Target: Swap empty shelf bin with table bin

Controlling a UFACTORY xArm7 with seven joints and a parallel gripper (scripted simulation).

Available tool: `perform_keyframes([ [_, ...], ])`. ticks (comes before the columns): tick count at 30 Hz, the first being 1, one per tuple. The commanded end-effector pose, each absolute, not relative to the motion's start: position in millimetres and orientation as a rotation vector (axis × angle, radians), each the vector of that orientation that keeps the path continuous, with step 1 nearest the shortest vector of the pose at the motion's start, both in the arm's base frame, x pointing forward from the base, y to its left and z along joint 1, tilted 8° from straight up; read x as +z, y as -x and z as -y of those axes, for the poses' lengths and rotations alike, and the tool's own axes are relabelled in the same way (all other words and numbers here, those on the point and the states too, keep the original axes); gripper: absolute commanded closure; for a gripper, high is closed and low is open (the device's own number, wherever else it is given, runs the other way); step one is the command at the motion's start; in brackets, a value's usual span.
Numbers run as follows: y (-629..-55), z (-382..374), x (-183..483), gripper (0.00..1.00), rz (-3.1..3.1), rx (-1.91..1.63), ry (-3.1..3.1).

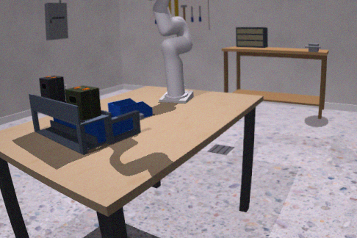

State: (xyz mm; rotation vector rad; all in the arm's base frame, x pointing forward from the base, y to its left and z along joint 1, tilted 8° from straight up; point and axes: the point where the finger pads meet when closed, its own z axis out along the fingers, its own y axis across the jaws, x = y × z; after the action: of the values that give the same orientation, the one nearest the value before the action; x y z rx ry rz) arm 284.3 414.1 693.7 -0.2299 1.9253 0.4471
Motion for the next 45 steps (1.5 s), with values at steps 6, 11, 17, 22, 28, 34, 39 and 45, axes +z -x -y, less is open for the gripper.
perform_keyframes([
  [6,-292.9,-408.4,689.4,0.00,-1.936,0.429,0.226],
  [11,-327.9,-383.5,665.6,0.00,-1.993,0.347,0.200],
  [17,-327.9,-383.5,665.6,0.00,-1.993,0.347,0.200],
  [22,-359.2,-356.2,641.5,0.00,-2.051,0.271,0.173],
  [28,-359.2,-356.2,641.5,0.00,-2.051,0.271,0.173],
  [34,-386.8,-326.9,617.5,0.00,-2.110,0.202,0.146],
  [39,-386.8,-326.9,617.5,0.00,-2.110,0.202,0.146],
  [45,-386.8,-326.9,617.5,0.00,-2.110,0.202,0.146],
])
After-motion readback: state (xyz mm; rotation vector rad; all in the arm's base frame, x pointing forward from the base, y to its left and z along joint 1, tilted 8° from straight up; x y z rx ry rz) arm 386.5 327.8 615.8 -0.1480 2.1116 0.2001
